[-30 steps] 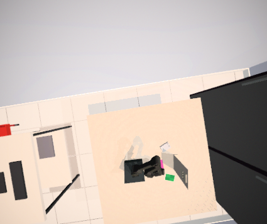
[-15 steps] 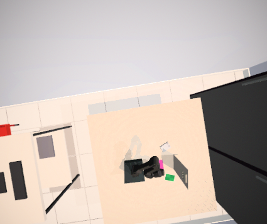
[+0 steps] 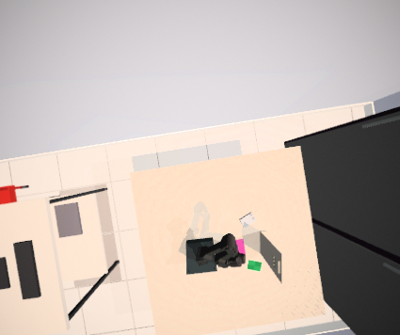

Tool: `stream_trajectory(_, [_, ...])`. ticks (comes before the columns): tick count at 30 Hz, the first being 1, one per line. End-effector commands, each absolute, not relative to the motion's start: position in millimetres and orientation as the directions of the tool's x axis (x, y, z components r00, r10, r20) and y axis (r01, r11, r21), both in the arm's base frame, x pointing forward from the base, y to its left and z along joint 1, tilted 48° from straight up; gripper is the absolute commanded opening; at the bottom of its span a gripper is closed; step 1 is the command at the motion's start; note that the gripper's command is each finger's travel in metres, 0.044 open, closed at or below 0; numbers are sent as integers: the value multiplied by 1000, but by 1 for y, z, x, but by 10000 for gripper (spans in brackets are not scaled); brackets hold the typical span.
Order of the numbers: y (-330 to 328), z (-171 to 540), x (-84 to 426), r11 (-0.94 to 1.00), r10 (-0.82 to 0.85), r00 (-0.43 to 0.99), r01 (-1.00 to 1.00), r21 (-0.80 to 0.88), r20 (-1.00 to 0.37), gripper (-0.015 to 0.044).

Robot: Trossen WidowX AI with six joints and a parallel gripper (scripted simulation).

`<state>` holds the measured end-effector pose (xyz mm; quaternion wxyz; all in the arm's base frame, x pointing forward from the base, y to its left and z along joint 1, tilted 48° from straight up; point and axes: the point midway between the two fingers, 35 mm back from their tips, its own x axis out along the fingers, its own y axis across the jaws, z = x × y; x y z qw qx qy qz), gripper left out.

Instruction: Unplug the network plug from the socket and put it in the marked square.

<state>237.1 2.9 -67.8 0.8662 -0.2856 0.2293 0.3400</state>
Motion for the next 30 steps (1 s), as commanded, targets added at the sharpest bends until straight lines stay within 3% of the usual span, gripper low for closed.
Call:
stream_trajectory(1, [2,-66,237,602,461,663,-722,-341,-589,156])
stream_trajectory(30, [-17,-60,237,595,456,654,-728,-340,-603,156])
